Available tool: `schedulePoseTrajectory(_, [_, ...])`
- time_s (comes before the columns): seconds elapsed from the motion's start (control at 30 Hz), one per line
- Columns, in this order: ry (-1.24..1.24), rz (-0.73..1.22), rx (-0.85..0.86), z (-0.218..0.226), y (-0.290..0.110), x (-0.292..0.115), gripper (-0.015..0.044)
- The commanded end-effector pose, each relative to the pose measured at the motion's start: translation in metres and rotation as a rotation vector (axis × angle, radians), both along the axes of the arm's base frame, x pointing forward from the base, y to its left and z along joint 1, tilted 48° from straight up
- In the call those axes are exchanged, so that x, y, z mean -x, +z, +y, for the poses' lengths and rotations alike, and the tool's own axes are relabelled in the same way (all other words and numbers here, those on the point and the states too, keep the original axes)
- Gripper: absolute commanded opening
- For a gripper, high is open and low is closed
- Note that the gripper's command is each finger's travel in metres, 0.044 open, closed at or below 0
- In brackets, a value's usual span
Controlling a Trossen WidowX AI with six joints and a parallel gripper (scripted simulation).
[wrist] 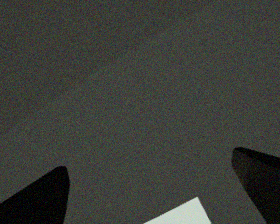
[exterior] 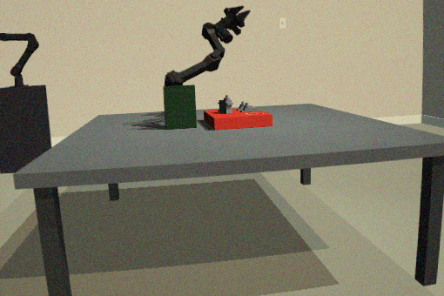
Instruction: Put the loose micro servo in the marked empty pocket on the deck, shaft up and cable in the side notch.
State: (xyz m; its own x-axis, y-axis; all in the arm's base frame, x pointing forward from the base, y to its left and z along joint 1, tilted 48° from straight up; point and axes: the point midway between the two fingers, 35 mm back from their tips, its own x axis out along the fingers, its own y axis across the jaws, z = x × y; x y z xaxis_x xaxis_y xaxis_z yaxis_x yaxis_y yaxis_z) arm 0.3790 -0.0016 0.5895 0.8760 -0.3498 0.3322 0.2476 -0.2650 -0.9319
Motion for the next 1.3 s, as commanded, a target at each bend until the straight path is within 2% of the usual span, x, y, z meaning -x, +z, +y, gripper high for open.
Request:
schedulePoseTrajectory(0.0, [0.0,-0.005,-0.003,0.0,0.001,0.002,0.0426])
schedulePoseTrajectory(0.03, [0.001,-0.008,-0.001,0.0,0.002,0.003,0.044])
schedulePoseTrajectory(0.33, [0.039,-0.133,0.069,0.022,0.038,0.043,0.044])
schedulePoseTrajectory(0.53, [0.031,-0.215,0.103,0.02,0.052,0.067,0.044])
schedulePoseTrajectory(1.13, [0.011,-0.51,0.157,0.019,0.11,0.193,0.044])
schedulePoseTrajectory(1.27, [-0.004,-0.544,0.158,0.015,0.112,0.206,0.044])
